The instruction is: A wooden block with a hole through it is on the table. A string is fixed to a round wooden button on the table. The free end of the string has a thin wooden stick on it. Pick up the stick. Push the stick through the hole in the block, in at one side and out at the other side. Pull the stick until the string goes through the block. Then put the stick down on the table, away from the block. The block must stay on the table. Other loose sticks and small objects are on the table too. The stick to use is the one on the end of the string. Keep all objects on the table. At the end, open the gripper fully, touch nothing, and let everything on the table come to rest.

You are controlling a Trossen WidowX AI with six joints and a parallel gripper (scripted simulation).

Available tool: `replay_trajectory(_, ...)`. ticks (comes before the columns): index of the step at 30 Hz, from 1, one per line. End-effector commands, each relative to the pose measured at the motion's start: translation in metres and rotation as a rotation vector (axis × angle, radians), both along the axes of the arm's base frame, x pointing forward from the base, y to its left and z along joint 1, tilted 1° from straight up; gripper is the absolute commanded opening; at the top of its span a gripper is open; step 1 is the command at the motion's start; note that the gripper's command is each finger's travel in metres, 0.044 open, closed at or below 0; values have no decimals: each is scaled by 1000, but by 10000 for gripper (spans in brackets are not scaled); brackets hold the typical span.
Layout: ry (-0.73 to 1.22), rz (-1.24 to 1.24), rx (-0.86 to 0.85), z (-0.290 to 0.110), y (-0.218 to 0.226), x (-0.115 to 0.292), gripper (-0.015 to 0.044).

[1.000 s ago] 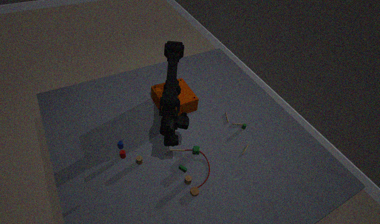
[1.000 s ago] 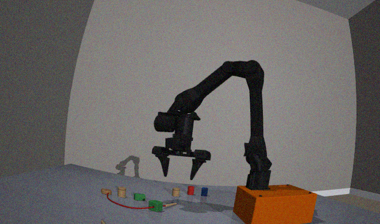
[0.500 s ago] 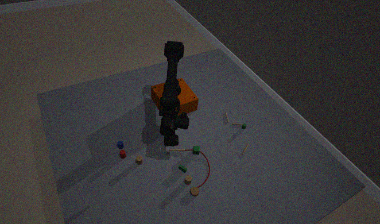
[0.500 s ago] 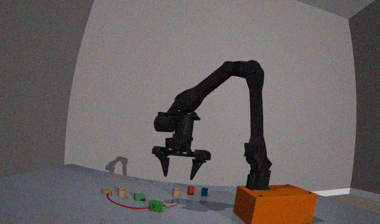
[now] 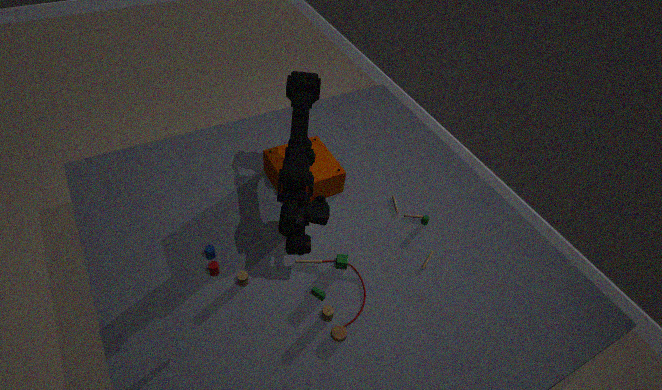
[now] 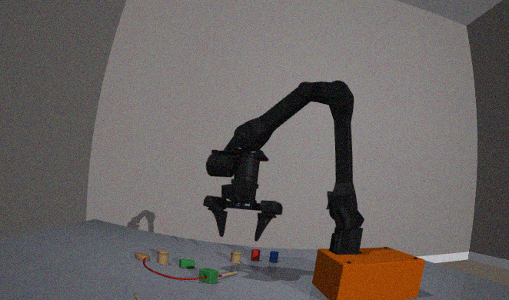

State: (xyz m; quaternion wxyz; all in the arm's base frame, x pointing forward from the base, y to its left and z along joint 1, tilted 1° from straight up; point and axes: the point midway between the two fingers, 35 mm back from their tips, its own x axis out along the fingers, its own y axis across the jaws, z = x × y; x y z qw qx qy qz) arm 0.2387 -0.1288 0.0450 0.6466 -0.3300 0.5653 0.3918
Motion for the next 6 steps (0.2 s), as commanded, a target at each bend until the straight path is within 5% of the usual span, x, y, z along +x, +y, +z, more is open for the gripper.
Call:
replay_trajectory(1,0,0,0,0,0,0,440)
replay_trajectory(6,0,0,0,0,0,0,440)
